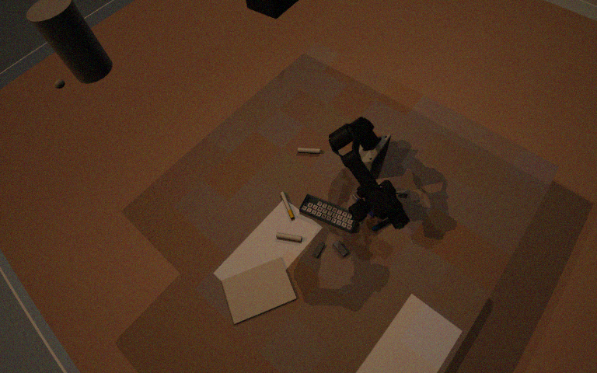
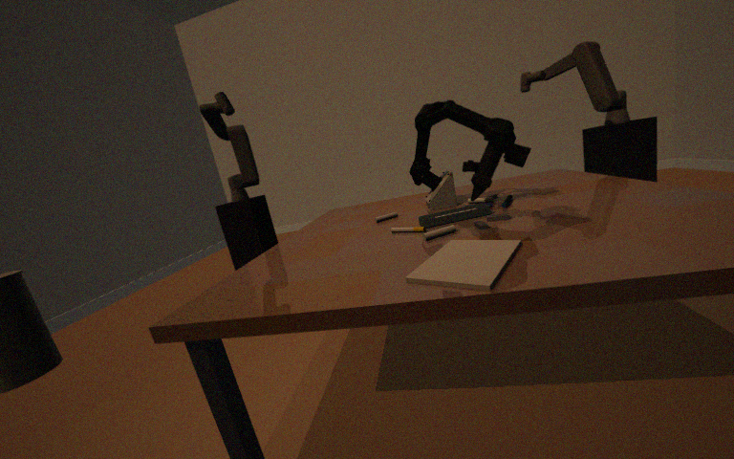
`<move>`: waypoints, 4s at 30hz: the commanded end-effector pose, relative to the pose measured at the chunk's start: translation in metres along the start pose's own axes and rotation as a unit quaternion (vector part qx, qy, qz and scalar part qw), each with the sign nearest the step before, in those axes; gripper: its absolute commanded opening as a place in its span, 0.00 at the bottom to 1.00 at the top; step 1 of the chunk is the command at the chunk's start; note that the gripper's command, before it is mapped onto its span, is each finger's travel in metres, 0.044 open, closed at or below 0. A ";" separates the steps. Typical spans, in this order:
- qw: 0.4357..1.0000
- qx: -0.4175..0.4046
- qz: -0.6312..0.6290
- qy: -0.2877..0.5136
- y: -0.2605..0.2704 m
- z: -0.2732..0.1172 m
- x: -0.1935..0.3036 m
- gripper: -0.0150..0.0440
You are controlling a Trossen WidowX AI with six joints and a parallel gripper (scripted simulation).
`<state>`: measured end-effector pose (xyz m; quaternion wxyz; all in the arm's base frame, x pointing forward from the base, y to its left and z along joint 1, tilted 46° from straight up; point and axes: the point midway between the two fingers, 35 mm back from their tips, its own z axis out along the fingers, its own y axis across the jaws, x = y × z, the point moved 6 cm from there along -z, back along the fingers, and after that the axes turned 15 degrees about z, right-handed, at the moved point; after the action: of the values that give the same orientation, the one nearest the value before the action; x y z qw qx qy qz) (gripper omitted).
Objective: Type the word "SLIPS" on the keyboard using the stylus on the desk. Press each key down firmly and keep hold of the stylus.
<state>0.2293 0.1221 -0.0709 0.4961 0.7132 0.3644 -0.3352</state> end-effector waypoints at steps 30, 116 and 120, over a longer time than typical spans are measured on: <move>1.000 -0.003 -0.003 -0.002 -0.004 0.021 0.010 0.51; 0.706 0.324 -0.432 0.458 0.136 -0.010 -0.048 0.25; 0.665 0.304 -0.445 0.516 0.150 -0.007 -0.054 0.25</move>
<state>0.3220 0.0872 0.0363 -0.2045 0.6518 0.6925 -0.2319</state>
